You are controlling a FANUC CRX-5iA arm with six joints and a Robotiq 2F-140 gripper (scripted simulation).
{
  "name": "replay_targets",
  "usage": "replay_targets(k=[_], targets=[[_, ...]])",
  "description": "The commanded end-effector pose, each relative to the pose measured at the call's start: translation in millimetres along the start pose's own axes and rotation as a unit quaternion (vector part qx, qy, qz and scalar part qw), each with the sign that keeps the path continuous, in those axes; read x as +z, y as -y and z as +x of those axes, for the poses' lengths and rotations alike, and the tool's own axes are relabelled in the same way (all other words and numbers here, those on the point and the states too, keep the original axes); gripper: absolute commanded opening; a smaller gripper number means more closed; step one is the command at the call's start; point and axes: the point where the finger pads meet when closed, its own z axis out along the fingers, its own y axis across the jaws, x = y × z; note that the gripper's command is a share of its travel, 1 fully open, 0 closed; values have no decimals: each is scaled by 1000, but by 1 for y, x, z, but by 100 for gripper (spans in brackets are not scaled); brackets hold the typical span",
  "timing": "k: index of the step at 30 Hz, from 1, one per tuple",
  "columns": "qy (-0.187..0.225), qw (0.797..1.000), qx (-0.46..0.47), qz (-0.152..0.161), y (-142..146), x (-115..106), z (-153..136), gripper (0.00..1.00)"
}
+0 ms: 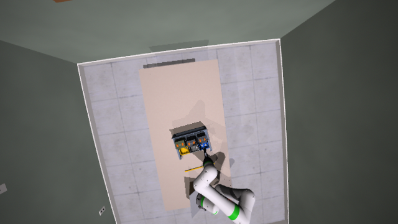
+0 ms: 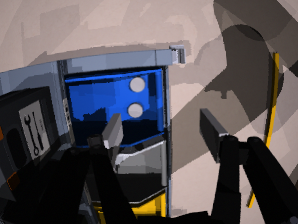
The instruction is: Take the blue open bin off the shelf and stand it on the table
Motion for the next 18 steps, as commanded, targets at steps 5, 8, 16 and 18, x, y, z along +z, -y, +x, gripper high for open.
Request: replay_targets(k=[5,8,16,18], targets=[[0,1000,0,0,0,0,0,57],[0,1000,0,0,0,0,0,57],[0,1000,0,0,-1,30,0,57],[0,1000,0,0,-1,30,0,57]])
